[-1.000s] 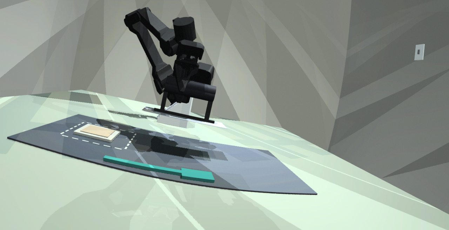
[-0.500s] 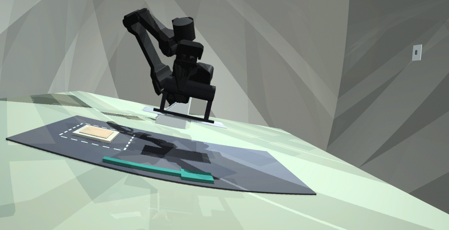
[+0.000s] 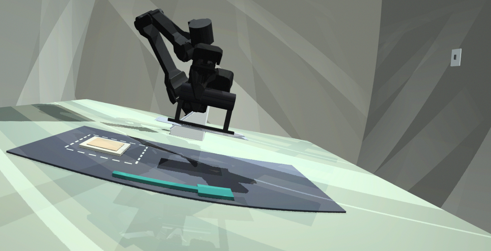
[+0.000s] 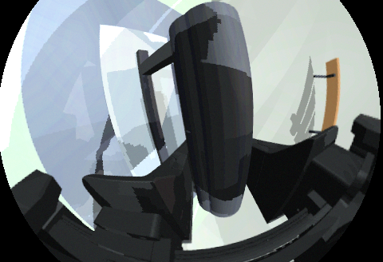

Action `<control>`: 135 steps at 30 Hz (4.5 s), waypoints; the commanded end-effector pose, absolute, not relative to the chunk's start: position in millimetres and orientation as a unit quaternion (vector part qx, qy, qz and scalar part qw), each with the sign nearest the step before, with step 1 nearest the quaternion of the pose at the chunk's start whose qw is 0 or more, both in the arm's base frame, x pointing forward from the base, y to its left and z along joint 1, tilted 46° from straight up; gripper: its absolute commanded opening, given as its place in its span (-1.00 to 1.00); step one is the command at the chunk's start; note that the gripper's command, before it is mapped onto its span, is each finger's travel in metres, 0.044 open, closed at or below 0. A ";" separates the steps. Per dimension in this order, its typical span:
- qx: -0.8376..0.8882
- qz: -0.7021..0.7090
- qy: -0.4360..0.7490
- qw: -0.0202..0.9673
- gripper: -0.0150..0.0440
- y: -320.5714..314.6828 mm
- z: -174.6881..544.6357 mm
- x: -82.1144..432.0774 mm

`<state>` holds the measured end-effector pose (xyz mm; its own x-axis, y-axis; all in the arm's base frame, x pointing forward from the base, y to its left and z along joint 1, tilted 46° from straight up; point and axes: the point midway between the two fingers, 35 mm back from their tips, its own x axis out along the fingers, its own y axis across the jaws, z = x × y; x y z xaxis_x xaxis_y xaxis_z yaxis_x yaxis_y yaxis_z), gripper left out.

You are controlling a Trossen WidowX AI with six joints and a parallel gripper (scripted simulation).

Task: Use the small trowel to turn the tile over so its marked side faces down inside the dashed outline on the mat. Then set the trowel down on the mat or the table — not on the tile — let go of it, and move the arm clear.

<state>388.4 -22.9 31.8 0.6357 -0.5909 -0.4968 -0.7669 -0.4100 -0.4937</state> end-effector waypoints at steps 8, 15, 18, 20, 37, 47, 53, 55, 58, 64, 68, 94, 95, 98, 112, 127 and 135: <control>-0.831 0.122 0.408 0.359 -0.49 -22.1 32.2 388.9; -0.830 0.123 0.410 0.357 -0.49 -24.0 31.5 388.2; -0.833 0.143 0.407 0.345 -0.49 -21.5 27.0 392.7; -0.837 0.169 0.403 0.329 -0.49 -18.3 20.8 398.5; -0.838 0.383 0.335 0.199 -0.49 8.4 -32.6 433.4; -0.812 0.497 0.275 0.136 -0.49 23.1 -62.5 442.5; -0.789 0.559 0.232 0.104 -0.49 31.8 -79.1 444.4; -0.781 0.579 0.216 0.094 -0.49 34.6 -84.2 444.4; -0.767 0.607 0.193 0.081 -0.49 38.8 -91.7 444.0; -0.736 0.659 0.143 0.060 -0.49 47.2 -105.3 441.7; -0.713 0.691 0.108 0.049 -0.49 52.7 -113.3 439.1; -0.612 0.789 -0.044 0.033 -0.49 75.0 -136.8 422.1; -0.612 0.789 -0.044 0.033 -0.49 74.8 -136.9 422.1; -0.612 0.789 -0.044 0.033 -0.49 72.2 -139.6 421.8; -0.612 0.789 -0.043 0.033 -0.49 56.3 -155.7 419.2; -0.612 0.789 -0.043 0.033 0.13 49.1 -163.0 417.6; -0.612 0.789 -0.043 0.033 0.53 49.1 -163.0 417.6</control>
